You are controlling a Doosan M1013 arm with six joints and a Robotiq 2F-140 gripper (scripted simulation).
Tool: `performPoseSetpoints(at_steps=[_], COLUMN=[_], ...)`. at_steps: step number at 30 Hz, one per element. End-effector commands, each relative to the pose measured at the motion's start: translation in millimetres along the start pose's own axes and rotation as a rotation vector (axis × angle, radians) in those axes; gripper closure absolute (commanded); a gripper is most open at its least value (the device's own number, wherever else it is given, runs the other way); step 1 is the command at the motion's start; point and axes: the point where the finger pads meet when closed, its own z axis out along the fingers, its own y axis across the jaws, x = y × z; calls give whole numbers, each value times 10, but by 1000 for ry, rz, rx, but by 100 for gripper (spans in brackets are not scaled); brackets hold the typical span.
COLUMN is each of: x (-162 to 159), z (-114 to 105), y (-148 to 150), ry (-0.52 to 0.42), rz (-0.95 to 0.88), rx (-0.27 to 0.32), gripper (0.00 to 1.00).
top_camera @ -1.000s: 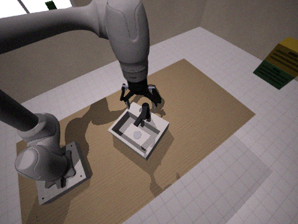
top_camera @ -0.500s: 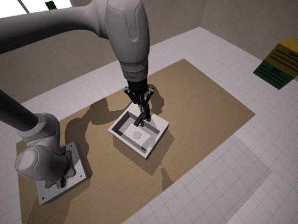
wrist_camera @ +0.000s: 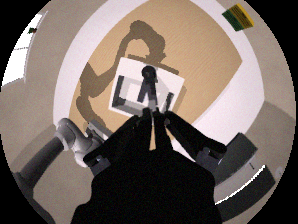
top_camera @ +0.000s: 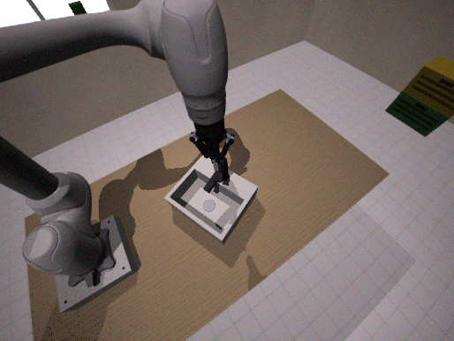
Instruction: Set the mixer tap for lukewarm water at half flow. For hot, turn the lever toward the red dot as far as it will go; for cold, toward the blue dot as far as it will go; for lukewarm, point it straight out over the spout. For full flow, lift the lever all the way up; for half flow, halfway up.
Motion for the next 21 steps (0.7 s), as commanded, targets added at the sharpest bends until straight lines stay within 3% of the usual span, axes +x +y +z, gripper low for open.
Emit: performPoseSetpoints(at_steps=[1,11,12,21], x=[0,0,0,0], z=[-1,-1,-1,-1], y=[0,0,0,0], ry=[0,0,0,0], rz=[0,0,0,0], rx=[0,0,0,0], gripper=[100,100,61,61])
